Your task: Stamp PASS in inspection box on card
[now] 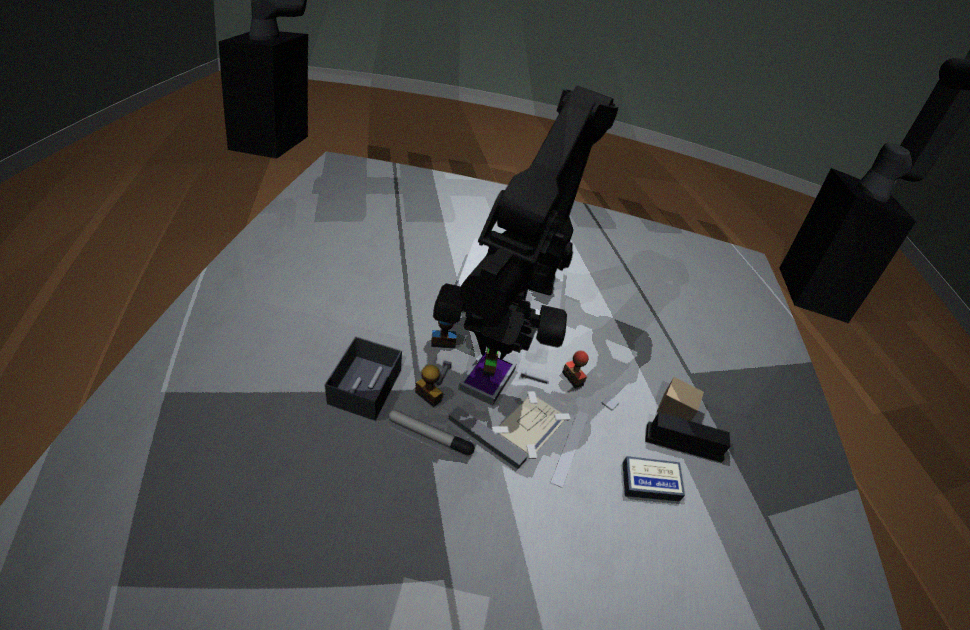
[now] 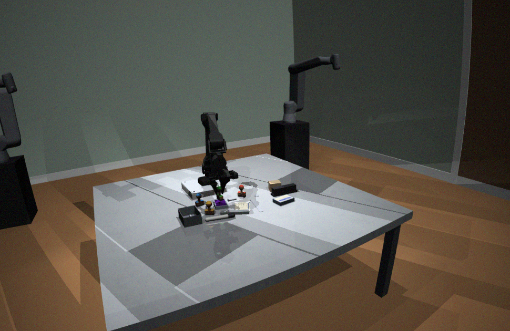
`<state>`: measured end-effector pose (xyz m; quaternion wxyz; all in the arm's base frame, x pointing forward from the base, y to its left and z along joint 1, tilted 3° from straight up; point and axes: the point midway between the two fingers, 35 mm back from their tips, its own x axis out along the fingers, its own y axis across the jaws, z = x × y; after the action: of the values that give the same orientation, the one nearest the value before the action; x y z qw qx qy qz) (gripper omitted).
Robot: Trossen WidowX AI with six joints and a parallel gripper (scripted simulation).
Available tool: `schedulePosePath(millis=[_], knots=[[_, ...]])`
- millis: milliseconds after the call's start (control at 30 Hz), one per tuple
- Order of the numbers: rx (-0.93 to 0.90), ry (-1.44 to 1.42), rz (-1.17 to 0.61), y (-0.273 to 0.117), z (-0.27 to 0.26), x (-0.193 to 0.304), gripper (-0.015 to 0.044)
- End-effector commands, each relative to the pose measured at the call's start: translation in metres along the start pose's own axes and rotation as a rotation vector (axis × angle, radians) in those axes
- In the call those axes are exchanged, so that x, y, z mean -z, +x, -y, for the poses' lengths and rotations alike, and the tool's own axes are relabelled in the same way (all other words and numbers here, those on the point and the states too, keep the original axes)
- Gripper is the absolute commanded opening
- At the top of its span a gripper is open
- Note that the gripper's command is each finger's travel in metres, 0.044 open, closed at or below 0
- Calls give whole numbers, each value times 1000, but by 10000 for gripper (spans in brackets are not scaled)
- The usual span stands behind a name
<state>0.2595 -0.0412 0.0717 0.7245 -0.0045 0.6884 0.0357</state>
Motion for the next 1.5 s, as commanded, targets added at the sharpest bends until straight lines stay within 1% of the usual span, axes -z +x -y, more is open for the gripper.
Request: schedulePosePath(millis=[0,633,1467], knots=[[-4,3,-1,3,-1,1,0],[-4,3,-1,16,-1,2,0],[-4,0,-1,20,-1,2,0]])
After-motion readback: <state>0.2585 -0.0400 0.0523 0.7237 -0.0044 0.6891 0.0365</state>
